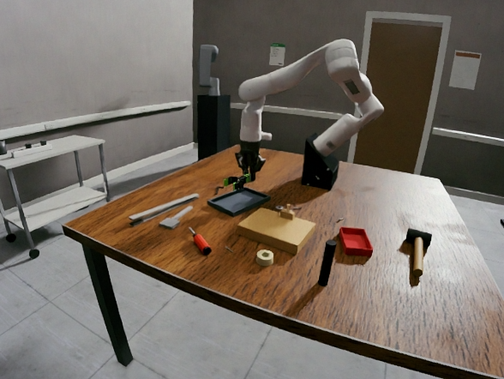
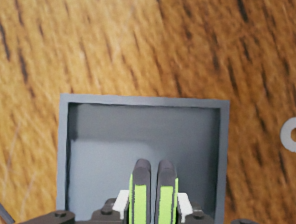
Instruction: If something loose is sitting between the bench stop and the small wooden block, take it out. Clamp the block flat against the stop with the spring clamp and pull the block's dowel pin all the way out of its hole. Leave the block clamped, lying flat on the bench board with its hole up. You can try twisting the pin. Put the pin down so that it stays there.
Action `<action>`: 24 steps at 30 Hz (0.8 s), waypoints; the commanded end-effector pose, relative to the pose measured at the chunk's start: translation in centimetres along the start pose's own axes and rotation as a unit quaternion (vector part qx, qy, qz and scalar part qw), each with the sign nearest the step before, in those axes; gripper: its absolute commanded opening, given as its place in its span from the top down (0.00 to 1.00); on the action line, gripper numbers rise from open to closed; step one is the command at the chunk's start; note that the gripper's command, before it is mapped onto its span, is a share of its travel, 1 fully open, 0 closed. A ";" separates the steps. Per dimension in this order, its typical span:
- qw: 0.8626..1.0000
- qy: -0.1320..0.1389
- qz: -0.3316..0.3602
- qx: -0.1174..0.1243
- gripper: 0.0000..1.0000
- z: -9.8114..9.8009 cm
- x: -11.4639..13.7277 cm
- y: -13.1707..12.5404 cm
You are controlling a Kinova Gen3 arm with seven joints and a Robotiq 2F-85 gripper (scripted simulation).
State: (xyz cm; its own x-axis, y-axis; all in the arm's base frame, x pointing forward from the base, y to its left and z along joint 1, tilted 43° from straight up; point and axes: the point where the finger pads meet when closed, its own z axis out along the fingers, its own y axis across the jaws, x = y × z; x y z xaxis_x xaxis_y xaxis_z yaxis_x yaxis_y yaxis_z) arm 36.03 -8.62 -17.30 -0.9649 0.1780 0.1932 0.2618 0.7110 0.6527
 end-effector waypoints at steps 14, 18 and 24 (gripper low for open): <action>1.000 -0.001 0.000 0.000 0.68 -1.3 -0.1 0.0; 1.000 -0.001 0.000 0.000 0.68 -1.3 -0.1 0.0; 1.000 -0.001 0.000 0.000 0.68 -1.3 -0.1 0.0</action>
State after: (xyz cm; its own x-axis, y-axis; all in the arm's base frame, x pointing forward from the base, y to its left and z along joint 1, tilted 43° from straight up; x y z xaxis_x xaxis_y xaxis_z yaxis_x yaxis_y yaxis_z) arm 36.06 -9.41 -16.45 -0.9649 0.1780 0.1932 0.2618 0.7110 0.6527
